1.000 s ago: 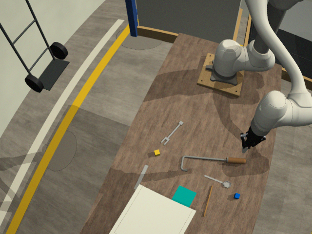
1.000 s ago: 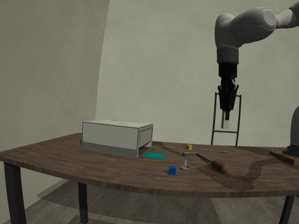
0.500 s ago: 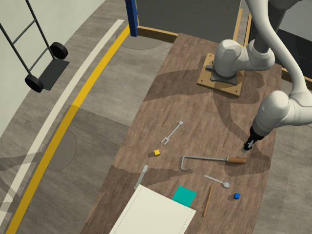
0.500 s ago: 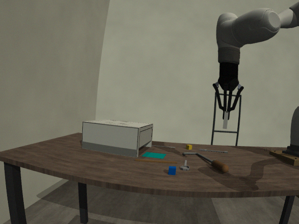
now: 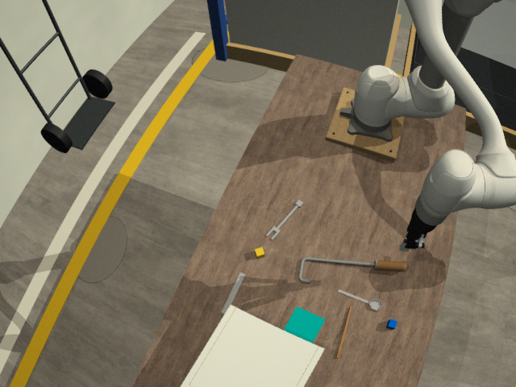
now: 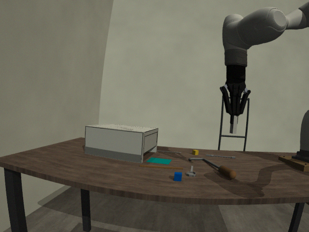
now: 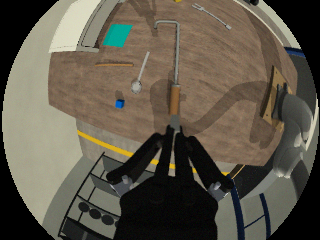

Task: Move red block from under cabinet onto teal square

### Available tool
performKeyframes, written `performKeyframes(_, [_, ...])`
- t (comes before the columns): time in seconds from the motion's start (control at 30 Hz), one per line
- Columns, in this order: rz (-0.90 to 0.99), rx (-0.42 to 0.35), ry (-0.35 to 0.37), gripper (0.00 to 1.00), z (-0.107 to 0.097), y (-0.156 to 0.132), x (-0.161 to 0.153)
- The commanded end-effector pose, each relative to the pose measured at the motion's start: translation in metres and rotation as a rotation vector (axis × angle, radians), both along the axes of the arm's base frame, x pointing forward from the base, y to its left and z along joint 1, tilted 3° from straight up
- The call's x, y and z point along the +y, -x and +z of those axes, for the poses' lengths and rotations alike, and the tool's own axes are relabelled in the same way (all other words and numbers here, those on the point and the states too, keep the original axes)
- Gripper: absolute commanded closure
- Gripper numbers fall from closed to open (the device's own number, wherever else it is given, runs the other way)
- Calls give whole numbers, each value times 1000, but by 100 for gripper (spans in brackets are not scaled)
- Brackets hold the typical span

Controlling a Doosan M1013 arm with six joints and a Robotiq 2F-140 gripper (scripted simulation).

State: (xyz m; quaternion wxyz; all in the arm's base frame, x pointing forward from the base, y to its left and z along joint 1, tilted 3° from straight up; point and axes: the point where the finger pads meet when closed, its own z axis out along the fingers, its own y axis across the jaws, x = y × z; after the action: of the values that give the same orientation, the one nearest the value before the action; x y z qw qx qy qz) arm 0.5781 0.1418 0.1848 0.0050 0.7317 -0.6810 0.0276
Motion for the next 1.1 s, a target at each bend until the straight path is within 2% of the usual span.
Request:
performKeyframes(0.0, [2,-2,-4,100,2,0,-1])
performKeyframes(0.1, [2,-2,-4,100,2,0,-1])
performKeyframes(0.13, [2,-2,-4,65,2,0,-1])
performKeyframes(1.07, [2,-2,-4,65,2,0,-1])
